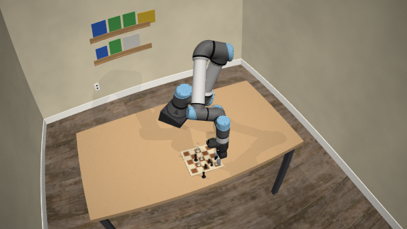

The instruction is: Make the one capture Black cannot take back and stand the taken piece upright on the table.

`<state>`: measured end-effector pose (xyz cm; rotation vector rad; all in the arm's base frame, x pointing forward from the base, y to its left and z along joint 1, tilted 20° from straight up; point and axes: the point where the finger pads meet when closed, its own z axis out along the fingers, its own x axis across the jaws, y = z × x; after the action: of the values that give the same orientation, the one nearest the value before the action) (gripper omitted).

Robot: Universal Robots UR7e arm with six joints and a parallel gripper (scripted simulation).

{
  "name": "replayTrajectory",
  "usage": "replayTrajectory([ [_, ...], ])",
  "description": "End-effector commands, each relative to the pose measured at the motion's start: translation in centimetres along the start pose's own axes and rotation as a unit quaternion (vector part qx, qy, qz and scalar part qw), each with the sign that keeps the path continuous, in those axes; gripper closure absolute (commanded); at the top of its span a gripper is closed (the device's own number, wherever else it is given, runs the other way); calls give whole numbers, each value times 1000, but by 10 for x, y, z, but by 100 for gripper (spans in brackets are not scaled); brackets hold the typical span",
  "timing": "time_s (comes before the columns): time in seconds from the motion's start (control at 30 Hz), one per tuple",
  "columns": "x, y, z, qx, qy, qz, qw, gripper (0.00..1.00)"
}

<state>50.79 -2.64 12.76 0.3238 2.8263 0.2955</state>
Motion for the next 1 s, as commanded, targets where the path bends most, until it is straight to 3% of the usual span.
replayTrajectory([
  [0.0,-1,0,-7,0,-1,0,1000,21],
  [0.2,-1,0,-33,0,-1,0,1000,21],
  [0.27,-1,0,-33,0,-1,0,1000,21],
  [0.6,0,0,-82,0,-1,0,1000,21],
  [0.9,0,0,-90,0,-1,0,1000,21],
  [0.93,0,0,-90,0,-1,0,1000,0],
  [0.97,0,0,-90,0,-1,0,1000,0],
])
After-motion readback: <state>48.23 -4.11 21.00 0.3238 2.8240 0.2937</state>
